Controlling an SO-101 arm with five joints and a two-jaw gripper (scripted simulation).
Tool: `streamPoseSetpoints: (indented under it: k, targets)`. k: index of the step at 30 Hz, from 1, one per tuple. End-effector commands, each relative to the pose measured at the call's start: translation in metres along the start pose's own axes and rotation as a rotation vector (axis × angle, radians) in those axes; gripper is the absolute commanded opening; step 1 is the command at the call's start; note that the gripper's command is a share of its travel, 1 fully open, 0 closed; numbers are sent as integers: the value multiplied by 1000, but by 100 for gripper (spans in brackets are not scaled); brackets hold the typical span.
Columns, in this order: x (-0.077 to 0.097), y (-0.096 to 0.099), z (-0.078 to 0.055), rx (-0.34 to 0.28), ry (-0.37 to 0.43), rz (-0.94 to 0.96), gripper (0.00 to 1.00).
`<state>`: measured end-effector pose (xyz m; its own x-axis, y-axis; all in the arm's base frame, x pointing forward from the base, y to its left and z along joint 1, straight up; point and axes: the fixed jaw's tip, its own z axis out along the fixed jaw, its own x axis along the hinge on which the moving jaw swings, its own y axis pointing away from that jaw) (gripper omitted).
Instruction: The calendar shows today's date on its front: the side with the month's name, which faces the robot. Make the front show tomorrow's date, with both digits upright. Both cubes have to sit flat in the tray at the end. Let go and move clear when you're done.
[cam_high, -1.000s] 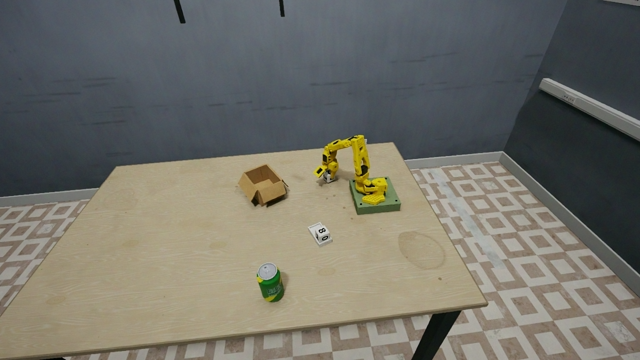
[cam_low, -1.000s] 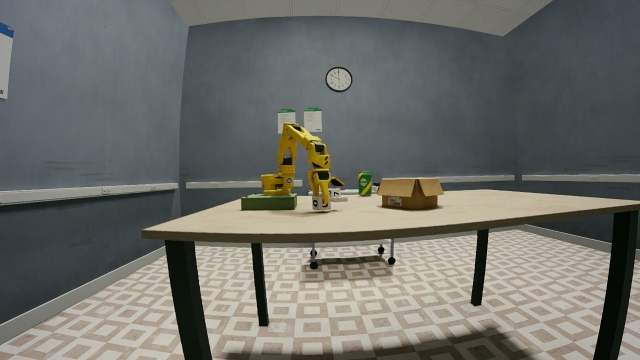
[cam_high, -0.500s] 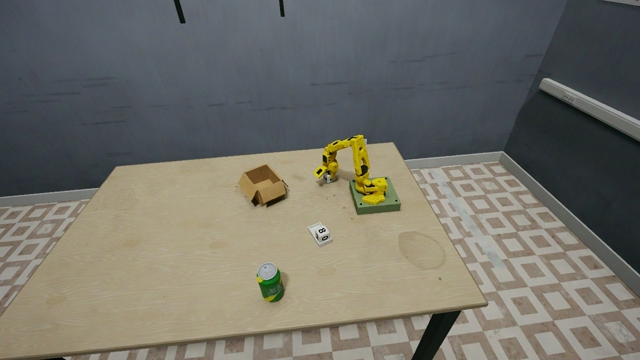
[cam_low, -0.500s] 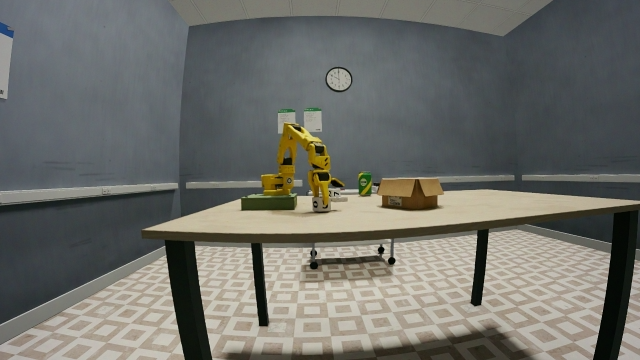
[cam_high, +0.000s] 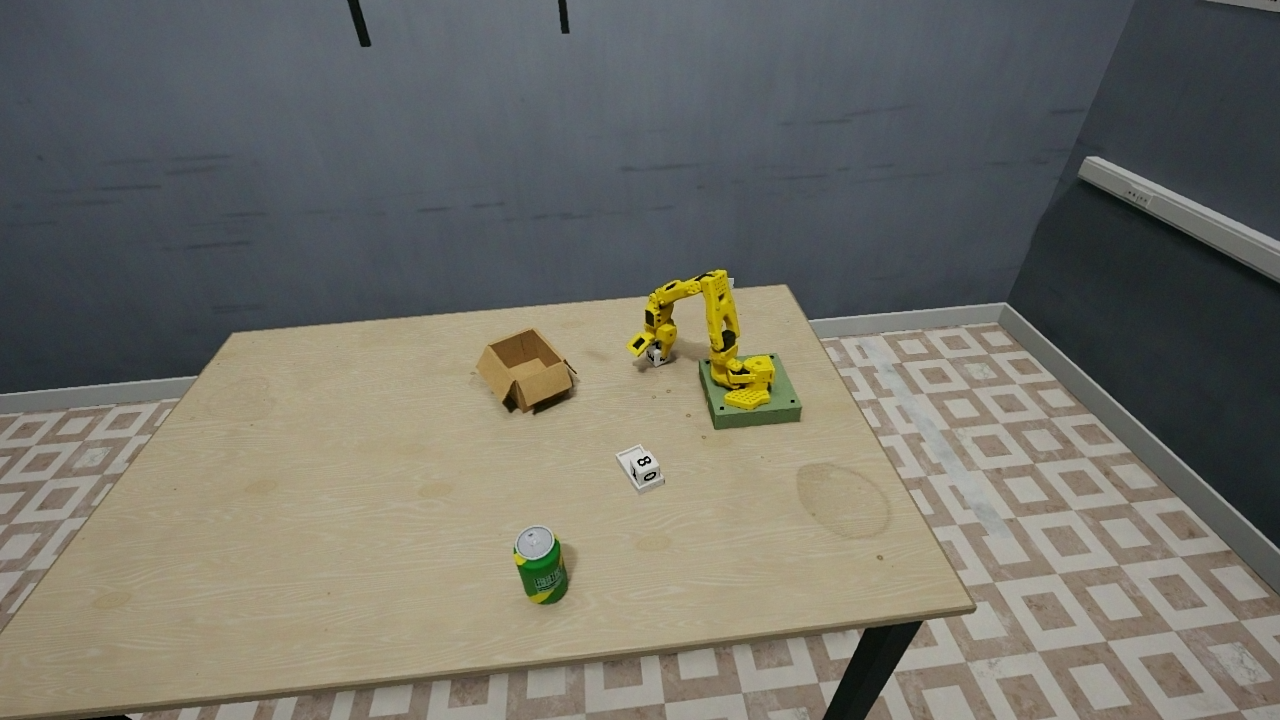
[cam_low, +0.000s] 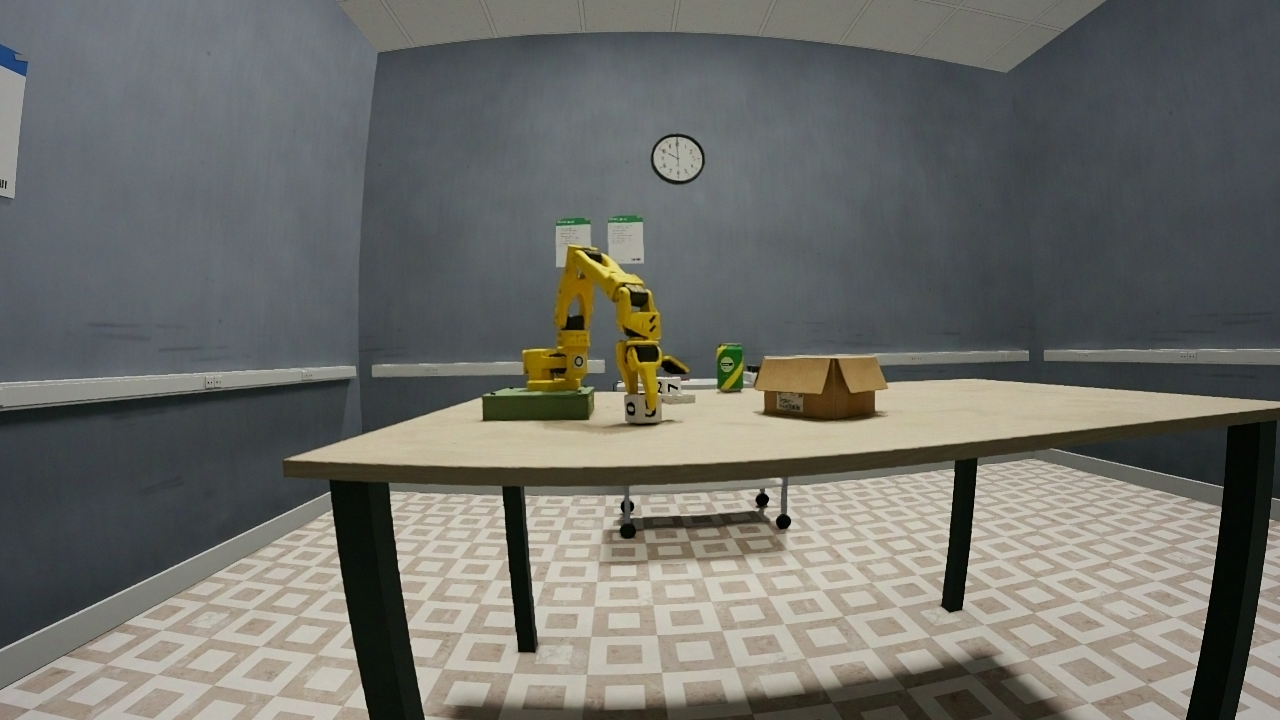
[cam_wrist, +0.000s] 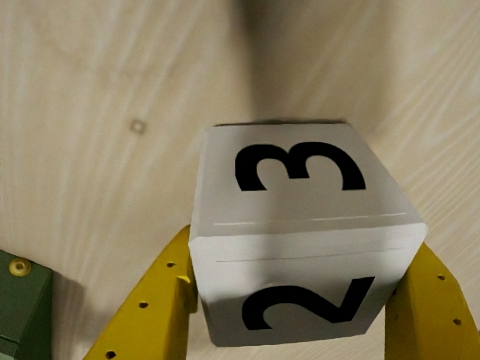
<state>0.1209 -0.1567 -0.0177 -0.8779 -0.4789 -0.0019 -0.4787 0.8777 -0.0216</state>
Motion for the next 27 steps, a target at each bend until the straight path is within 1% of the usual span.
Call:
streamPoseSetpoints:
  k: [1,19,27]
  targets:
    - [2,3,3,-15,1,2,25]
    - [2,3,3,-16,1,2,34]
    - [2,3,3,-16,1,2,36]
